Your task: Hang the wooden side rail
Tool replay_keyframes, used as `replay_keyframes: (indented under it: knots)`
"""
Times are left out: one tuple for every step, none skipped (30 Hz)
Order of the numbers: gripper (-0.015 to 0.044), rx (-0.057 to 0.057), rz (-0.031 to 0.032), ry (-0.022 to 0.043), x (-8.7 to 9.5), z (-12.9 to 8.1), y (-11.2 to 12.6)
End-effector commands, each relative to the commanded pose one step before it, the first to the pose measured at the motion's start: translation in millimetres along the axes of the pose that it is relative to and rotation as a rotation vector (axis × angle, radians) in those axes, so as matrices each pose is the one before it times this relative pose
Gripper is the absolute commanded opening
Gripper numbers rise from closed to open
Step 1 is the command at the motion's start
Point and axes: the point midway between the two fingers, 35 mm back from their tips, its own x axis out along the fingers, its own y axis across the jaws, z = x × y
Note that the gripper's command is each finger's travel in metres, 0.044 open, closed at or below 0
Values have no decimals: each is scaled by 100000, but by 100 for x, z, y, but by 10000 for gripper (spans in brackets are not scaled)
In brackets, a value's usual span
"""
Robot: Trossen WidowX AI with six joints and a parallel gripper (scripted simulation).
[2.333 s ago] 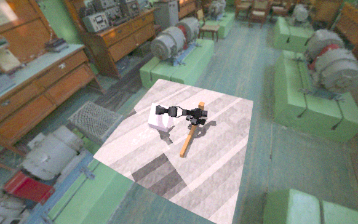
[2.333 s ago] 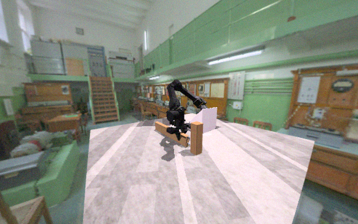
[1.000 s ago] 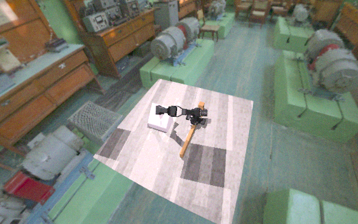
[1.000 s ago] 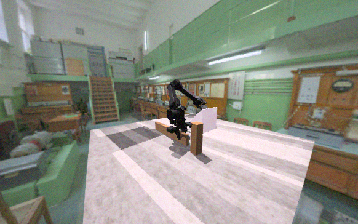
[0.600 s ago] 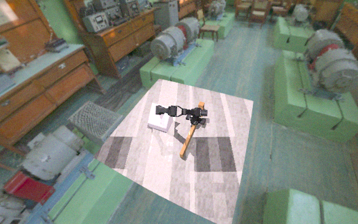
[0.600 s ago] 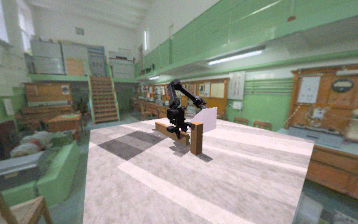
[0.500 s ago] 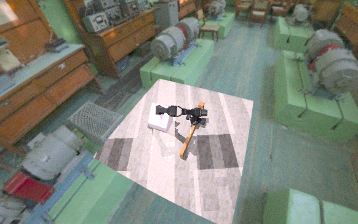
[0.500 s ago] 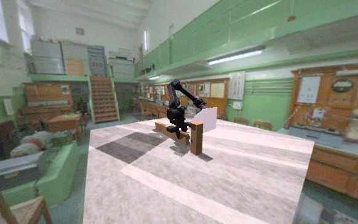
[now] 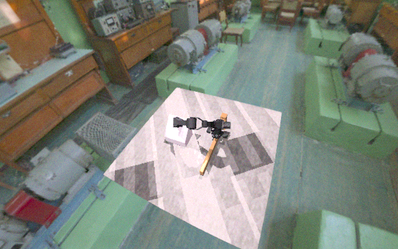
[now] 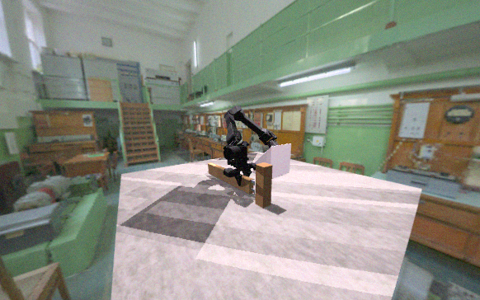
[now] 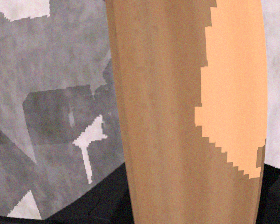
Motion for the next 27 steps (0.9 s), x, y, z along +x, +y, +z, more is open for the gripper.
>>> replay_keyframes:
  knots:
    - [0,900,1359,409,-570,-234,298]
    - [0,0,0,1,-17,0,0]
    - [0,0,0,1,-17,0,0]
    - [0,0,0,1,-17,0,0]
    - [0,0,0,1,-17,0,0]
    - [0,0,0,1,-17,0,0]
    - [0,0,0,1,-17,0,0]
    - [0,0,0,1,-17,0,0]
    - [0,0,0,1,-17,0,0]
    - [0,0,0,1,-17,0,0]
    - [0,0,0,1,-17,0,0]
    - [0,0,0,1,-17,0,0]
    - [0,0,0,1,-17,0,0]
    - [0,0,0,1,-17,0,0]
    - [0,0,0,1,-17,0,0]
    - [0,0,0,1,-17,0,0]
    - [0,0,0,1,-17,0,0]
    - [0,0,0,1,-17,0,0]
    - [0,0,0,1,-17,0,0]
    - [0,0,0,1,-17,0,0]
    - [0,0,0,1,-17,0,0]
    - [0,0,0,1,-17,0,0]
    - [0,0,0,1,-17,0,0]
    - [0,0,0,1,-17,0,0]
    - [0,0,0,1,-17,0,0]
    - [0,0,0,1,-17,0,0]
    - [0,0,0,1,-17,0,0]
